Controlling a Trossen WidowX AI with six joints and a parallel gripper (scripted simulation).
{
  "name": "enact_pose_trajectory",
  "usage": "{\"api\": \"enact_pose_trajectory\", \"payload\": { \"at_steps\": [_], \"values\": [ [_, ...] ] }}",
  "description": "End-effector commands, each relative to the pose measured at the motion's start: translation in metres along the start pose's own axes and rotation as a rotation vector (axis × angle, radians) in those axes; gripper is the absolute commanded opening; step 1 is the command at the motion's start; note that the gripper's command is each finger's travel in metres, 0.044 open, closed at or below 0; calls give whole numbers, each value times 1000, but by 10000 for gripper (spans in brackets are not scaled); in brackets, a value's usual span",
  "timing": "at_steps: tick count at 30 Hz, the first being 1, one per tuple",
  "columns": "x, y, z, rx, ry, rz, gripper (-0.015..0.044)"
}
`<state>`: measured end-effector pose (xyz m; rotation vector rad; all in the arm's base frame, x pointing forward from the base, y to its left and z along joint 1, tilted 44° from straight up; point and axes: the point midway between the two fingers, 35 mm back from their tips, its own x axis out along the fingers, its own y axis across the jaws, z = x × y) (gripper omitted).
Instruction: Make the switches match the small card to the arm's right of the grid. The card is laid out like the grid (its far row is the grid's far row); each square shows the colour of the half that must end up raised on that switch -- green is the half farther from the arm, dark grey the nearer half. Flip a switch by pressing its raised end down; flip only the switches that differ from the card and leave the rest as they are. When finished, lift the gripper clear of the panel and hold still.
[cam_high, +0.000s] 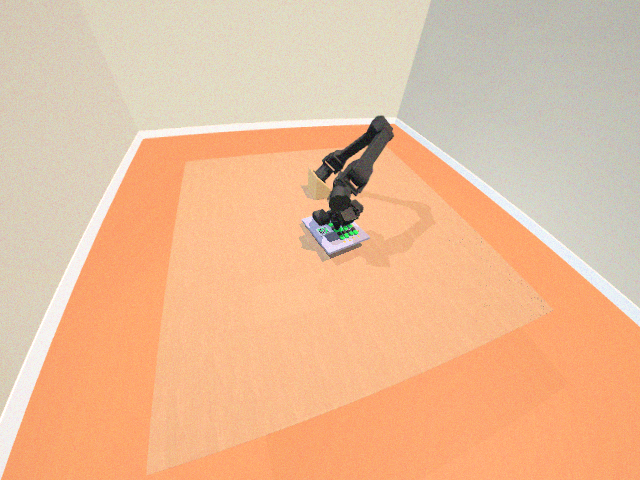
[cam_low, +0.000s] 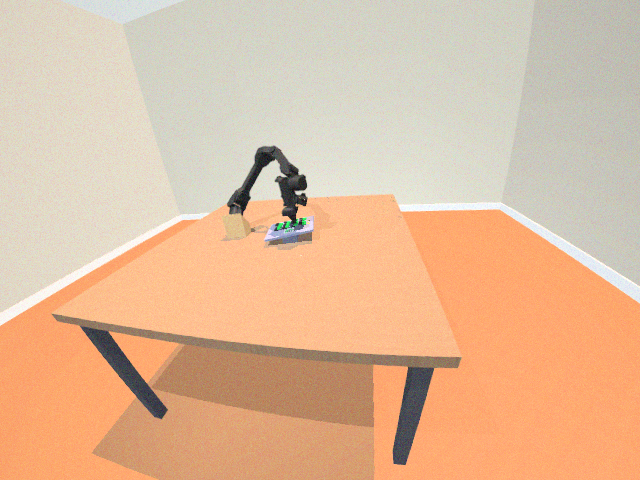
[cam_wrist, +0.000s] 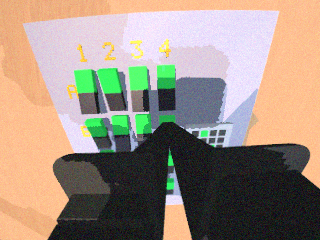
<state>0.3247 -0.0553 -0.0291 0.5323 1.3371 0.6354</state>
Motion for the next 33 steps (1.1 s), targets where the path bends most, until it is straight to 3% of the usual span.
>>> {"api": "enact_pose_trajectory", "payload": {
  "at_steps": [1, 33],
  "values": [
    [1, 0, 0, 5, -1, 4, 0],
    [6, 0, 0, 5, -2, 4, 0]
  ]
}}
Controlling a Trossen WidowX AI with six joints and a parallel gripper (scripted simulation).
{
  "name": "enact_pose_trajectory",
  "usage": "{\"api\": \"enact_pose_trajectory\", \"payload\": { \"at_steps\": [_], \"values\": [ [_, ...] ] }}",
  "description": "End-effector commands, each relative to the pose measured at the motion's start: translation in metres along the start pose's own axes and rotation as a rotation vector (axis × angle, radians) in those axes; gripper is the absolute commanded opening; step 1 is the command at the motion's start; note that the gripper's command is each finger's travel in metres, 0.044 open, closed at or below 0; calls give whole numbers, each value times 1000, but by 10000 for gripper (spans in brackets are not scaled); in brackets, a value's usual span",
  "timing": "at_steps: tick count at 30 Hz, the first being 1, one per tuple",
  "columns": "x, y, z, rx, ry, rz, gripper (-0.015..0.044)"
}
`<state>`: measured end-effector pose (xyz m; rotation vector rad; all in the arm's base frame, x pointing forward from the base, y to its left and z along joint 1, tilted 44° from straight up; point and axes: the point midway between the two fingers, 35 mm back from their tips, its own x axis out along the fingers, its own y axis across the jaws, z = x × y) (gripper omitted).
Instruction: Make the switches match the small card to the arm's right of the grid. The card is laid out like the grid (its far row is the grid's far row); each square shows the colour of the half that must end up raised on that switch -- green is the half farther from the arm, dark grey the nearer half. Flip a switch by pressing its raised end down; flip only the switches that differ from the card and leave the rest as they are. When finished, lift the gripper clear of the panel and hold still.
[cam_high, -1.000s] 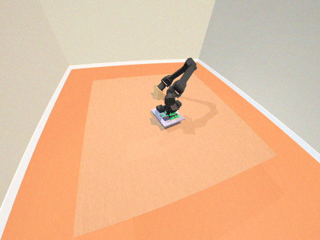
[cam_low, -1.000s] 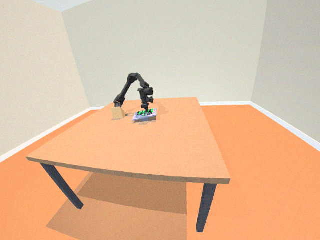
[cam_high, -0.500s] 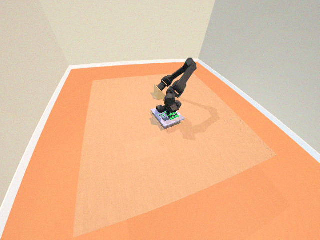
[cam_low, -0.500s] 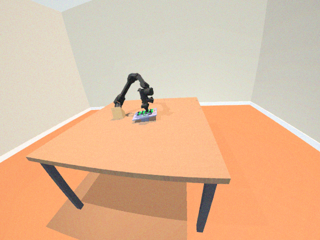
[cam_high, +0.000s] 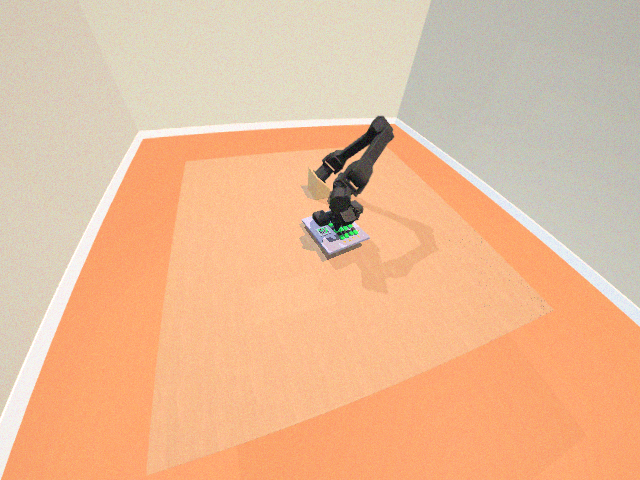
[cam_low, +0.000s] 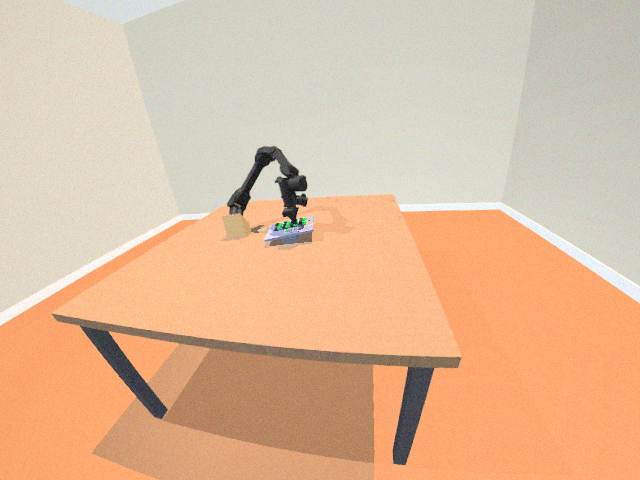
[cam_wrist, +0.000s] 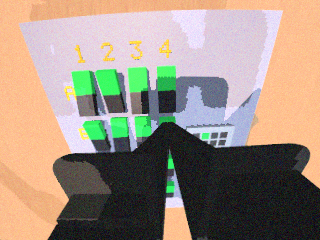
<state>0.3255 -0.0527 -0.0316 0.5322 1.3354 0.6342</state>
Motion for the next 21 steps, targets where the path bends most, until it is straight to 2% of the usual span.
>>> {"api": "enact_pose_trajectory", "payload": {
  "at_steps": [1, 13, 15, 18, 21],
  "values": [
    [2, 0, 0, 5, 0, 5, 0],
    [4, 0, 0, 5, 0, 5, 0],
    [-12, -1, 0, 1, -5, 0, 0],
    [-59, -1, -3, 6, -23, 2, 0],
    [-62, -1, -3, 6, -24, 2, 0]
  ]
}}
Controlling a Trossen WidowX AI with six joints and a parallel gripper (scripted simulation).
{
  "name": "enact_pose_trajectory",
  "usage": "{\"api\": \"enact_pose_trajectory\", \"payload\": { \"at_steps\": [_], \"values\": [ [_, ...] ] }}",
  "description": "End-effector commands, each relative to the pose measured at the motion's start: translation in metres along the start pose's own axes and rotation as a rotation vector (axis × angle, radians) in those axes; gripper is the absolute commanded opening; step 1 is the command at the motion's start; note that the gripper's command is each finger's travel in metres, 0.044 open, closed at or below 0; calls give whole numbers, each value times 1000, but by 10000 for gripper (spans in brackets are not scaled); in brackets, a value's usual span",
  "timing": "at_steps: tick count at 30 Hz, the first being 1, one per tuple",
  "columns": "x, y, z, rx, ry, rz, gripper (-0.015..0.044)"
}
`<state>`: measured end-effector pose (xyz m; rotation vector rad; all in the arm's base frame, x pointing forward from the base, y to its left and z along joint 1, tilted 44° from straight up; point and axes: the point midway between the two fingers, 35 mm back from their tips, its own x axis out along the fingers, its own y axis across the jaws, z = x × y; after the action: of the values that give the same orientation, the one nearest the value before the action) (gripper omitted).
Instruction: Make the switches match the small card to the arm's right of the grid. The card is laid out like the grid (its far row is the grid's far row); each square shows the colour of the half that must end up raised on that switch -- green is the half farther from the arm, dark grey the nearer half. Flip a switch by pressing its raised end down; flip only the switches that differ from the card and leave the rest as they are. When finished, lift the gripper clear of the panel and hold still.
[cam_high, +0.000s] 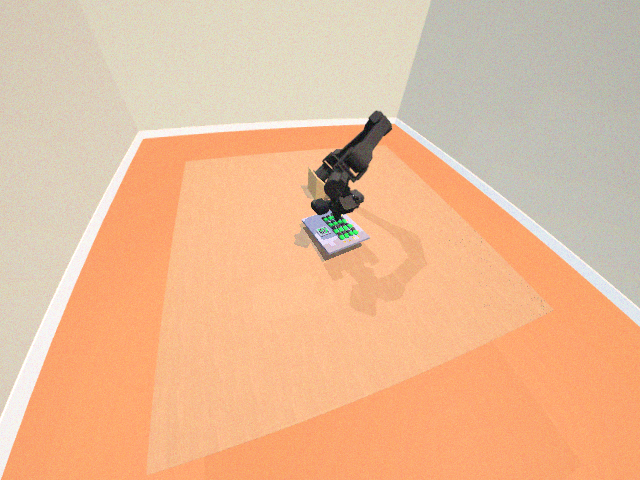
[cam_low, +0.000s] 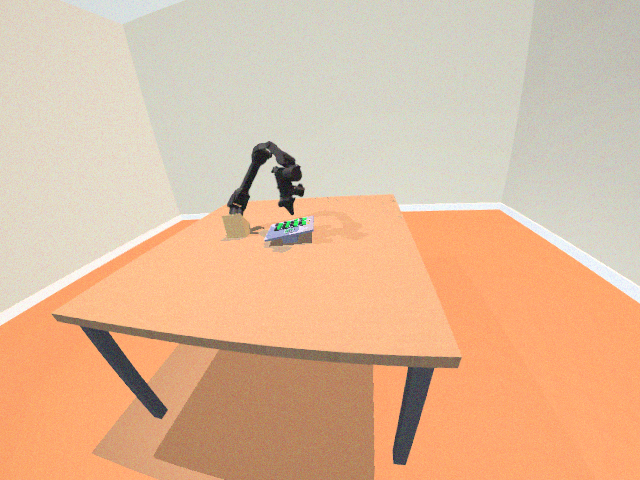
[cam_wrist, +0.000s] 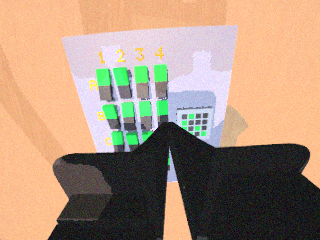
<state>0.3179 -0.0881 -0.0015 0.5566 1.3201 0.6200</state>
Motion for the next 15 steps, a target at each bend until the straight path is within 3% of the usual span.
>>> {"api": "enact_pose_trajectory", "payload": {
  "at_steps": [1, 10, 15],
  "values": [
    [-16, 3, 0, -12, -2, -4, 0],
    [-16, 60, -53, -9, 1, -1, 0],
    [-15, 66, -59, -8, 1, 0, 0]
  ]
}}
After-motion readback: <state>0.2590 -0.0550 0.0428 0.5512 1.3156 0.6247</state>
